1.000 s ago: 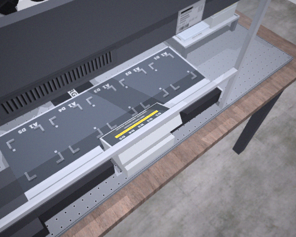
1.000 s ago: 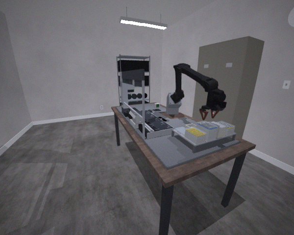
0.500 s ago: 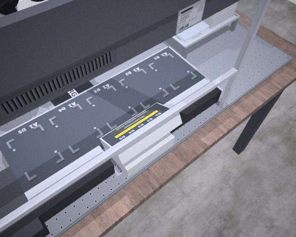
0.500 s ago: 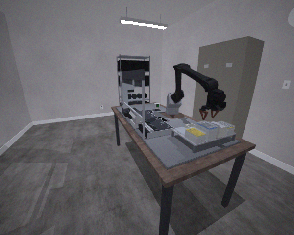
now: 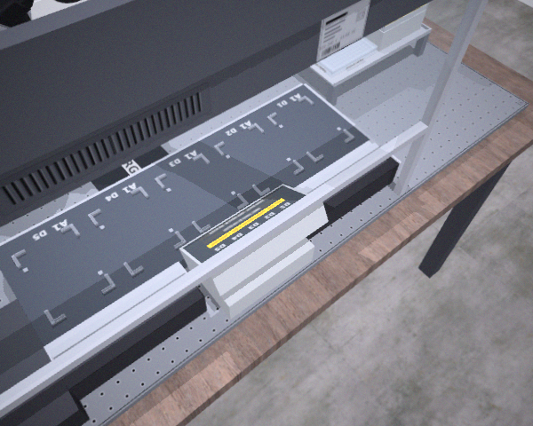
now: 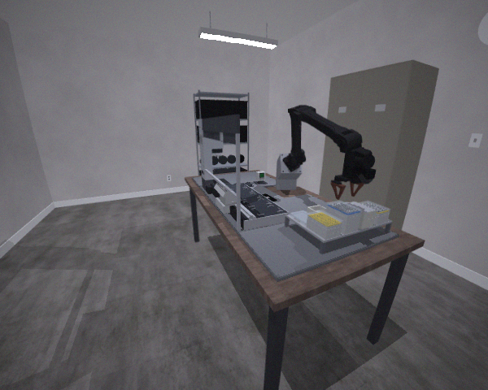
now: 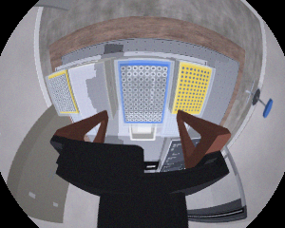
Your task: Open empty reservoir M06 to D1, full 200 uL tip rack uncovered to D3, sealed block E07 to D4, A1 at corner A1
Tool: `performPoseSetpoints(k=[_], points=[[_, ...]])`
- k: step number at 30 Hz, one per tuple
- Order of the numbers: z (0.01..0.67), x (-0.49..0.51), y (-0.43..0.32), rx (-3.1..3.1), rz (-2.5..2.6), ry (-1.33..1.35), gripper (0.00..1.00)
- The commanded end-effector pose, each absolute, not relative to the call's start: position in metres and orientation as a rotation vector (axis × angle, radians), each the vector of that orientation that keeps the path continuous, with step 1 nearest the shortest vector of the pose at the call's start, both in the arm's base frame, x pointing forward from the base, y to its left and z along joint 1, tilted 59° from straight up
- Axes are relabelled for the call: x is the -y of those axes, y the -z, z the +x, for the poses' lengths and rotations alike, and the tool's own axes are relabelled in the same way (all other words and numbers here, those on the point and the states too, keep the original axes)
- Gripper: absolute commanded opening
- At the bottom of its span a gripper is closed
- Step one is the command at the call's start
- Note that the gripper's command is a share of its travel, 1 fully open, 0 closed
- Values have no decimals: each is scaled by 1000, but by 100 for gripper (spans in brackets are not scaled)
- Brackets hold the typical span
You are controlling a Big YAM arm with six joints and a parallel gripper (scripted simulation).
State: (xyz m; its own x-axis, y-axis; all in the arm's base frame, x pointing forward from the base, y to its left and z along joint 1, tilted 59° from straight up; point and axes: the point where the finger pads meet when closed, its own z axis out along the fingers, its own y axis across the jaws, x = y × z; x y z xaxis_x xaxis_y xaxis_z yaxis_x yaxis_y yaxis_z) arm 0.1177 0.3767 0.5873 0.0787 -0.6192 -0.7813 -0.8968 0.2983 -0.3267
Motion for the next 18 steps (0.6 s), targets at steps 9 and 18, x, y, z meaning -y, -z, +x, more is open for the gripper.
performPoseSetpoints(k=[9,18], points=[[80,-369,-599,-1603,-1355,-436,100],[48,-398,-571,-1624,-1395,-399,100]])
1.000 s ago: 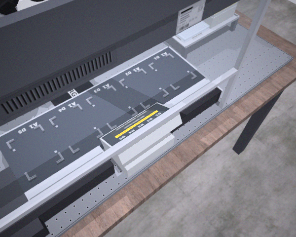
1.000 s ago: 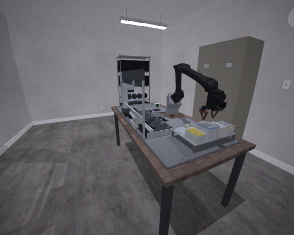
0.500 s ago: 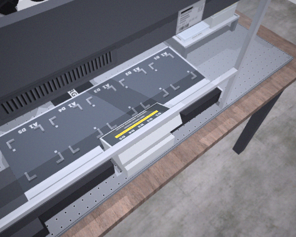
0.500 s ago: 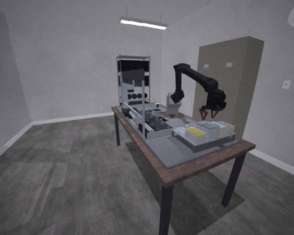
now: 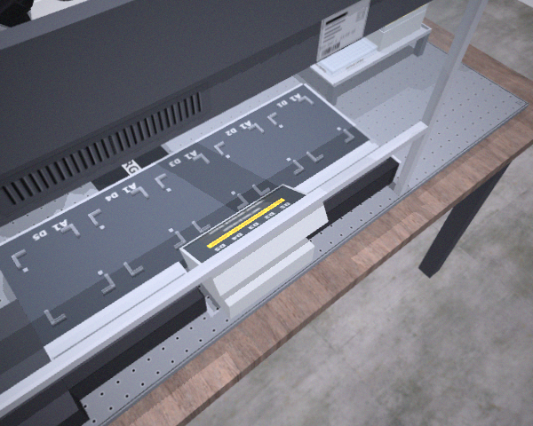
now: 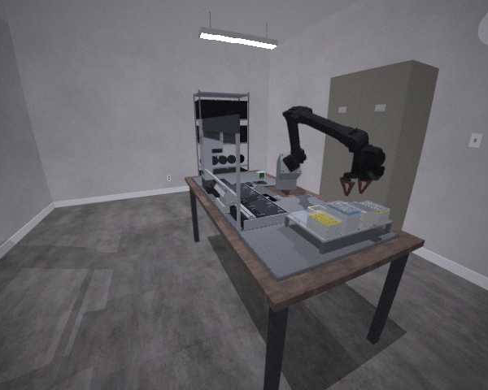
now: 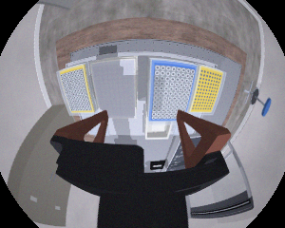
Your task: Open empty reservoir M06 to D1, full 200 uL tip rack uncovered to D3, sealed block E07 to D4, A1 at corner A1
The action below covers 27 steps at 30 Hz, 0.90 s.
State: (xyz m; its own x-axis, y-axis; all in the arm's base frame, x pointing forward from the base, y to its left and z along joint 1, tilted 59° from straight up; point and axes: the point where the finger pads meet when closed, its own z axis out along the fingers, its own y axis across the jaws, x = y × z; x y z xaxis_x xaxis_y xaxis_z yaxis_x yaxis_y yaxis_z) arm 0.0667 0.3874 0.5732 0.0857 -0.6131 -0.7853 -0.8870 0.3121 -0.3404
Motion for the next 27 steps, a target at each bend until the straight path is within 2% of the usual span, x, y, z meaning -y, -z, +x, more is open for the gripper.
performPoseSetpoints(k=[1,8,27], points=[[43,-399,-569,-1625,-1395,-399,100],[13,-406,-566,-1623,-1392,-405,100],[20,-398,-577,-1615,-1364,-425,100]])
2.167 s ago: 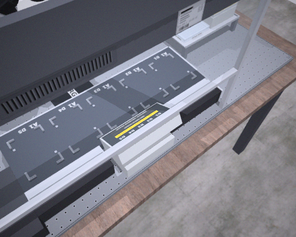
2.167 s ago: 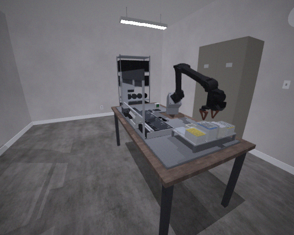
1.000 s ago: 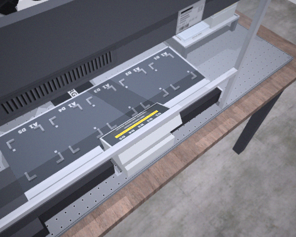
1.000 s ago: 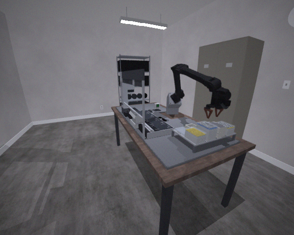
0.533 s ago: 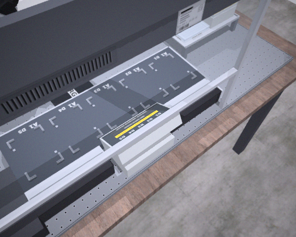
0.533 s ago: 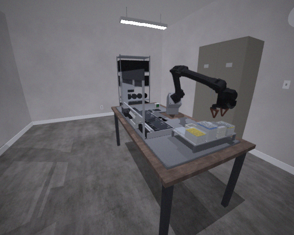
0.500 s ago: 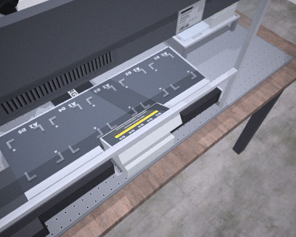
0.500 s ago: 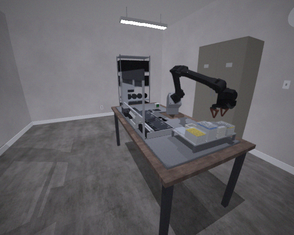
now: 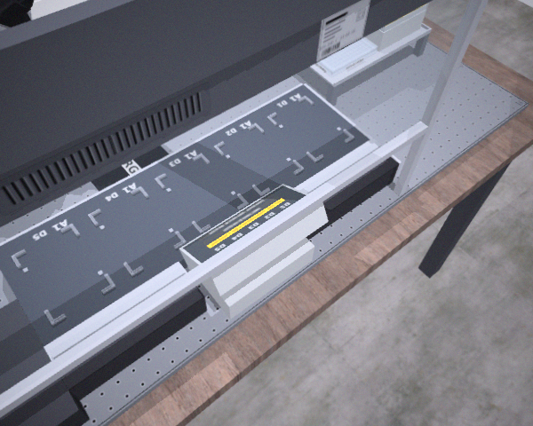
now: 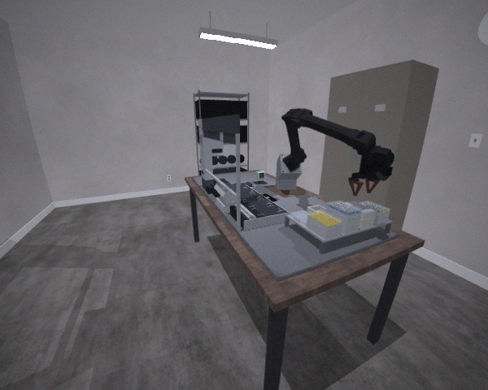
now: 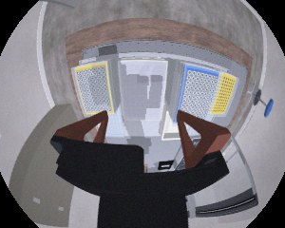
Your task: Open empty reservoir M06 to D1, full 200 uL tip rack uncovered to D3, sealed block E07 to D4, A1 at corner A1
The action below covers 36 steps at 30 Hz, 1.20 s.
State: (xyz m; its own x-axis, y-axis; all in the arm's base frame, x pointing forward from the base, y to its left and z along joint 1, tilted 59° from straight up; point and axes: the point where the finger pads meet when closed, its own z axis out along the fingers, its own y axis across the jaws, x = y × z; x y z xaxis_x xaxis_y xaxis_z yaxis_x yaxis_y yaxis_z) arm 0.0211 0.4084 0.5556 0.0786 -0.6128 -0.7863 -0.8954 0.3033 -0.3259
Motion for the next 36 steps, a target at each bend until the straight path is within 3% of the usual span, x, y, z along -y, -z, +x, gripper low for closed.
performPoseSetpoints(k=[1,15,36], points=[[20,-398,-577,-1615,-1364,-425,100],[20,-398,-577,-1615,-1364,-425,100],[-64,-430,-550,-1621,-1380,-430,100]])
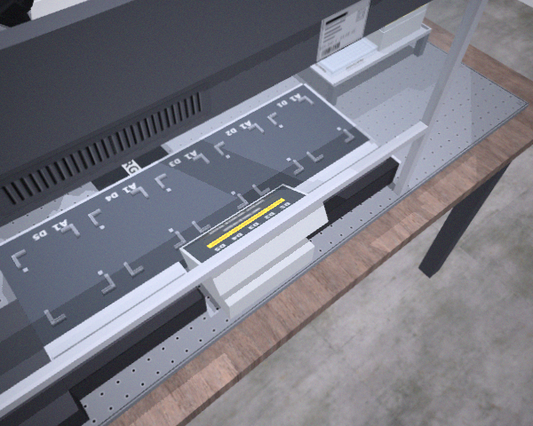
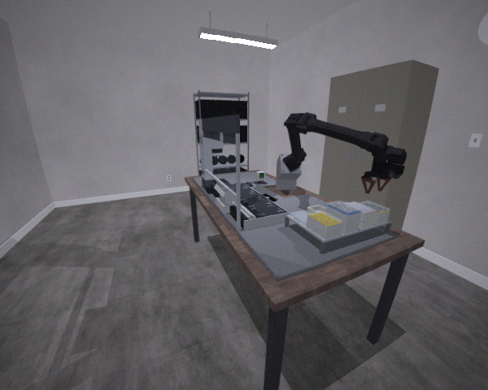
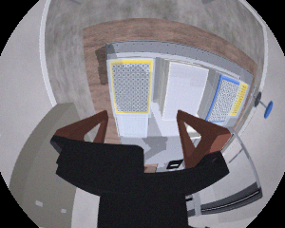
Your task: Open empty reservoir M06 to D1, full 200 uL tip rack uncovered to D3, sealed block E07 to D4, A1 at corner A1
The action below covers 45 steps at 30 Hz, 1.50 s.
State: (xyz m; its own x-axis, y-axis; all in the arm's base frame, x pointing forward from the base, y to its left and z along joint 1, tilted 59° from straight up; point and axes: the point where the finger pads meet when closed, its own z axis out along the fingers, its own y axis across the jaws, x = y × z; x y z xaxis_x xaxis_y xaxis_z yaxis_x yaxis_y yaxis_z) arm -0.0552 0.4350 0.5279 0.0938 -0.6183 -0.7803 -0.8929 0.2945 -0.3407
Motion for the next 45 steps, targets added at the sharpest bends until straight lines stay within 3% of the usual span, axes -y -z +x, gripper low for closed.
performPoseSetpoints(k=[1,45], points=[[-67,-428,-546,-1621,-1381,-428,100],[-85,-411,-564,-1623,-1357,-468,100]])
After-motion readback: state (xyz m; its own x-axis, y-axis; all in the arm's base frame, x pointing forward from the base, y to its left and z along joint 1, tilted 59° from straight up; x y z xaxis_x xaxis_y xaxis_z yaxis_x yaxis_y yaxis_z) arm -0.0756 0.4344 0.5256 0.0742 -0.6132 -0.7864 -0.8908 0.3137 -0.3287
